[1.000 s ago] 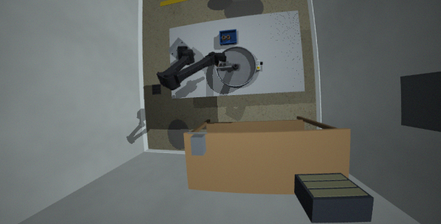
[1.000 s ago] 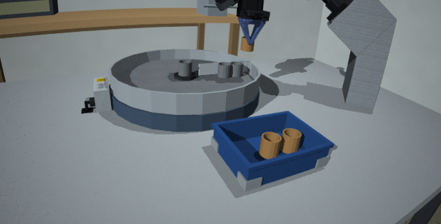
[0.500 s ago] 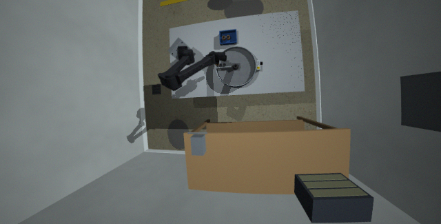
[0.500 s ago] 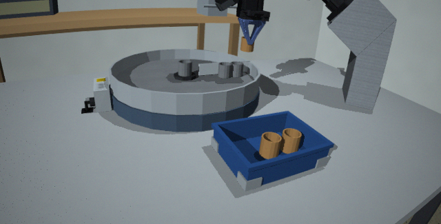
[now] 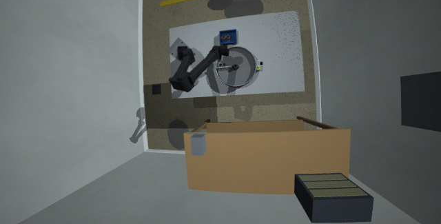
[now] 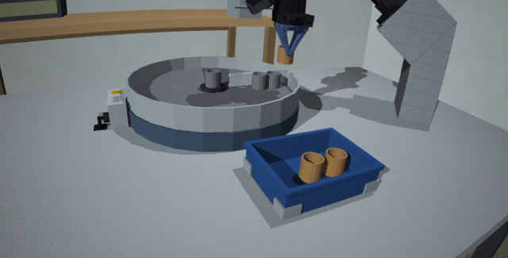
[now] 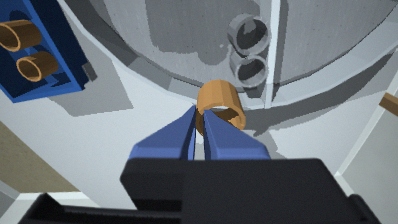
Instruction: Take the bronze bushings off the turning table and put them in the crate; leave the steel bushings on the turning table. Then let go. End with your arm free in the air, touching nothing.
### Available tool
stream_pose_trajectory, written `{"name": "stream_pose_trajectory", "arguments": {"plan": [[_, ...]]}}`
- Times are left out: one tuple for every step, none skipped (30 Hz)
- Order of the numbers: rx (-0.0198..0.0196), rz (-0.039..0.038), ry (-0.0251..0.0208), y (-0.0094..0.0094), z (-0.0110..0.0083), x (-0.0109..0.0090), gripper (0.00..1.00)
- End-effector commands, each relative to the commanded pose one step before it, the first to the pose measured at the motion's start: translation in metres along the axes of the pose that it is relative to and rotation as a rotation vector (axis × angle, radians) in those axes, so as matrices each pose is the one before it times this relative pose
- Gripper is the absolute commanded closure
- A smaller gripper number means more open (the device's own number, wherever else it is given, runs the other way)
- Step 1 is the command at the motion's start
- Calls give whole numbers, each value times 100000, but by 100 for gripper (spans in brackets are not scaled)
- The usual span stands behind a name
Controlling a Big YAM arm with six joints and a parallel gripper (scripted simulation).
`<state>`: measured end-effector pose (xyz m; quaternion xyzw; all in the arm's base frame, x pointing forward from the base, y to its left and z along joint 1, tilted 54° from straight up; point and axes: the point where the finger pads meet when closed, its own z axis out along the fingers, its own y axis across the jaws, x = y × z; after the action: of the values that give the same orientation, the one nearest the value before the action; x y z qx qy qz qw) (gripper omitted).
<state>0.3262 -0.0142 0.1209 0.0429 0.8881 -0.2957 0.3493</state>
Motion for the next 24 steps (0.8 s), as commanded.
{"name": "stream_pose_trajectory", "arguments": {"plan": [[-2307,5306,-2825,2547,-568,-2110,100],[35,-321,271,680,2,-94,100],[83,-466,380,695,0,-73,100],[139,-614,481,708,-3,-54,100],[26,-217,140,768,-6,-164,100],[-33,-27,-18,812,-7,-218,100],[-34,-26,-22,840,-9,-225,100],[-37,-25,-22,866,-10,-235,100],[-38,-23,-25,891,-11,-243,100],[-40,-22,-27,915,-12,-250,100],[0,0,0,0,0,0,100],[0,0,0,0,0,0,100],[-41,-21,-29,936,-13,-256,100],[-43,-19,-31,956,-14,-263,100],[-44,-18,-32,973,-15,-268,100],[-46,-16,-34,987,-16,-273,100],[-47,-15,-35,998,-17,-277,100],[-48,-13,-35,1005,-18,-279,100],[-48,-12,-36,1004,-18,-280,100],[-49,-10,-36,1009,-19,-281,100],[-49,-9,-36,1004,-20,-281,100],[-49,-8,-36,996,-20,-278,100],[-49,-6,-36,981,-20,-275,100],[-48,-5,-35,947,-20,-265,100]]}}
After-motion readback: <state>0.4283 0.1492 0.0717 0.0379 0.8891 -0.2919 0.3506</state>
